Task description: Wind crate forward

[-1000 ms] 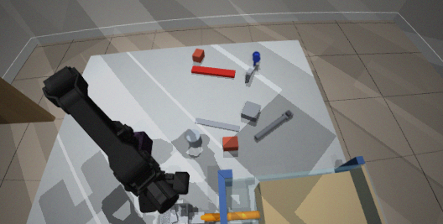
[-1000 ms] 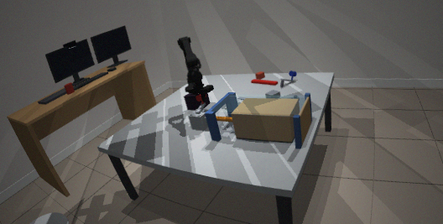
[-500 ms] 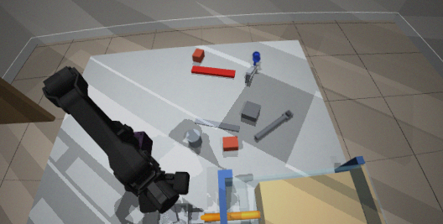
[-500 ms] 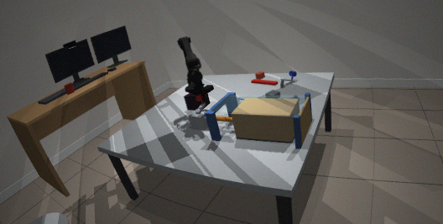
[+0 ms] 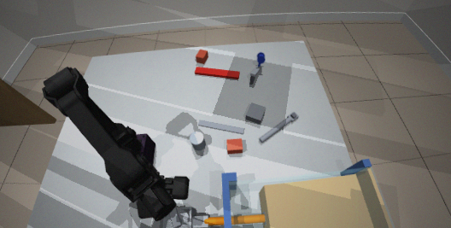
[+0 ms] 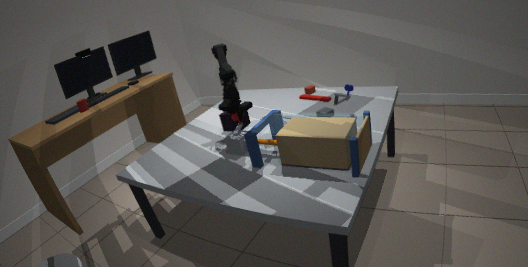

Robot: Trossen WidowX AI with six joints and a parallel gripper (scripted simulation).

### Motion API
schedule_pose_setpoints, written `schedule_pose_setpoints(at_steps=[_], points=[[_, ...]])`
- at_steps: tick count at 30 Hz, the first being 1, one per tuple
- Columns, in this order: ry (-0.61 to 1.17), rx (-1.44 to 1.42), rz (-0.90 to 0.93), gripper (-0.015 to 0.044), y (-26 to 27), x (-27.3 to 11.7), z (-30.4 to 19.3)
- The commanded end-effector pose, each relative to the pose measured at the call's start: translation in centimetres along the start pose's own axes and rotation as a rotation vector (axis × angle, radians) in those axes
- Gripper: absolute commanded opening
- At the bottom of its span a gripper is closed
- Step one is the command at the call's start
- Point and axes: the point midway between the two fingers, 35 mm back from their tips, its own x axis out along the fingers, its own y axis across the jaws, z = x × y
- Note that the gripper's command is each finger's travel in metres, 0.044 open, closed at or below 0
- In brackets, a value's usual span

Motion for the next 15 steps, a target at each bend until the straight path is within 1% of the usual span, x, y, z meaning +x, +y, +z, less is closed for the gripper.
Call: schedule_pose_setpoints(at_steps=[1,15], points=[[-0.004,0.005,-0.011,0.0000,-0.8,0.2,0.3],[-0.006,0.005,-0.012,0.0000,-2.5,0.2,1.6]])
